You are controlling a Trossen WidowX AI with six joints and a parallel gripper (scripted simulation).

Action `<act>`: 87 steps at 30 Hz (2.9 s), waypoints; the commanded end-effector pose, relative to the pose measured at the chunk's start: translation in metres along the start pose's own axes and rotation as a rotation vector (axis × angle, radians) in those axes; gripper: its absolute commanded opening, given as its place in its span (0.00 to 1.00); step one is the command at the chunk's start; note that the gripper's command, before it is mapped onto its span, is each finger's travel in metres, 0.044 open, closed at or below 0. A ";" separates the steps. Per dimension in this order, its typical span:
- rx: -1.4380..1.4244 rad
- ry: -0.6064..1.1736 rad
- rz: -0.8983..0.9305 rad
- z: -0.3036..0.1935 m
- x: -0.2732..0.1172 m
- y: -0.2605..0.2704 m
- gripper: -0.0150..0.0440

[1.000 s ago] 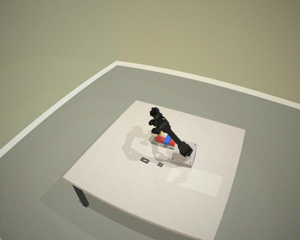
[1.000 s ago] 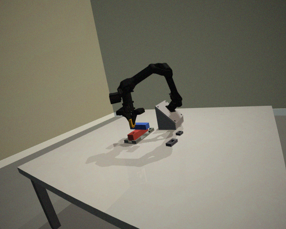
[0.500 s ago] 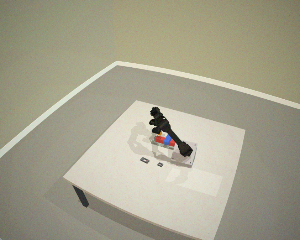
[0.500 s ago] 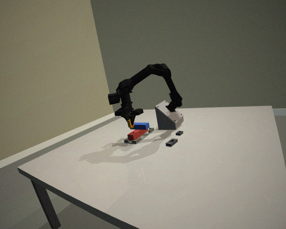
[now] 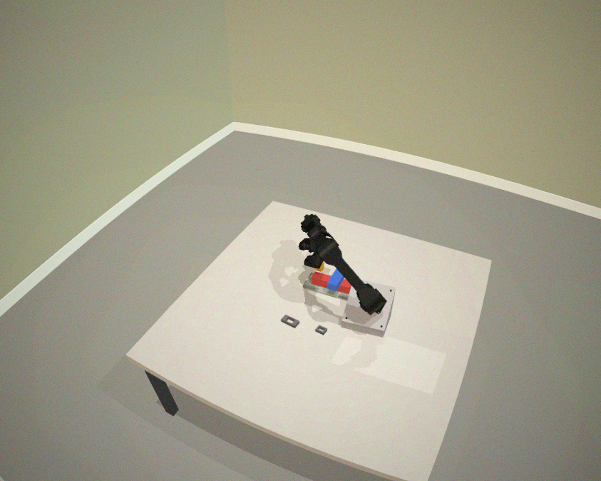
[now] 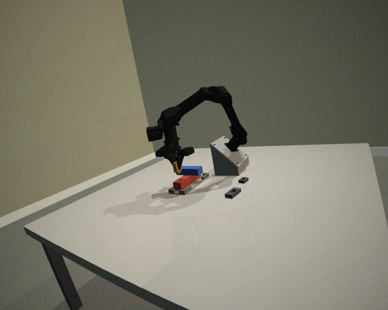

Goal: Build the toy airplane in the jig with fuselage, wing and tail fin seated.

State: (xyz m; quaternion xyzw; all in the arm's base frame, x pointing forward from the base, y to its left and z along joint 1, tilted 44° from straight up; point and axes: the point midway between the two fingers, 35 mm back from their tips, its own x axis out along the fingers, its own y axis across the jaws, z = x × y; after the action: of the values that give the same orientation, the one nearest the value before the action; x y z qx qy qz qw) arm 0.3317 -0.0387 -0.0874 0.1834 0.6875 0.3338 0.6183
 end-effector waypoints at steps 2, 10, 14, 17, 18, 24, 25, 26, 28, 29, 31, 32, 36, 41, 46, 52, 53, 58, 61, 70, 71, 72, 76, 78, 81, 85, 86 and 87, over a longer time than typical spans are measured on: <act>-0.008 0.002 -0.006 0.000 0.000 -0.001 0.36; -0.008 0.001 -0.006 0.000 0.005 -0.003 0.36; -0.008 0.001 -0.006 0.001 0.011 -0.003 0.36; -0.008 0.001 -0.005 0.001 0.016 -0.003 0.36; -0.008 0.001 -0.005 0.001 0.018 -0.003 0.36; -0.008 0.001 -0.005 0.001 0.027 -0.003 0.36; -0.008 0.001 -0.005 0.001 0.029 -0.003 0.36; -0.008 0.001 -0.005 0.000 0.031 -0.003 0.36; -0.008 0.001 -0.004 0.000 0.034 -0.003 0.36; -0.008 0.001 -0.004 0.000 0.035 -0.003 0.36; -0.008 0.001 -0.004 0.000 0.038 -0.002 0.36; -0.008 0.001 -0.004 0.000 0.039 -0.002 0.36; -0.008 0.001 -0.004 0.000 0.039 -0.003 0.36; -0.008 0.001 -0.004 0.000 0.040 -0.003 0.36; -0.008 0.001 -0.004 0.000 0.040 -0.003 0.36; -0.008 0.001 -0.004 -0.001 0.040 -0.003 0.36; -0.008 0.001 -0.004 -0.001 0.040 -0.003 0.36; -0.008 0.001 -0.004 -0.001 0.041 -0.003 0.36; -0.008 0.001 -0.004 -0.001 0.041 -0.003 0.36; -0.008 0.001 -0.004 -0.001 0.041 -0.003 0.36; -0.008 0.001 -0.004 -0.001 0.041 -0.003 0.36; -0.008 0.001 -0.004 -0.001 0.041 -0.003 0.36; -0.008 0.001 -0.004 -0.001 0.041 -0.003 0.36; -0.008 0.001 -0.004 -0.001 0.041 -0.003 0.36; -0.008 0.001 -0.004 -0.001 0.041 -0.003 0.36; -0.008 0.001 -0.004 -0.001 0.041 -0.003 0.36; -0.008 0.001 -0.004 -0.001 0.041 -0.003 0.36; -0.008 0.001 -0.004 -0.001 0.041 -0.003 0.36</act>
State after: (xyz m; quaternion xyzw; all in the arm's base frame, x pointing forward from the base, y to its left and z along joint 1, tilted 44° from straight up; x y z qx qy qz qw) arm 0.3262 -0.0148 -0.1176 0.1770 0.6850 0.3371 0.6211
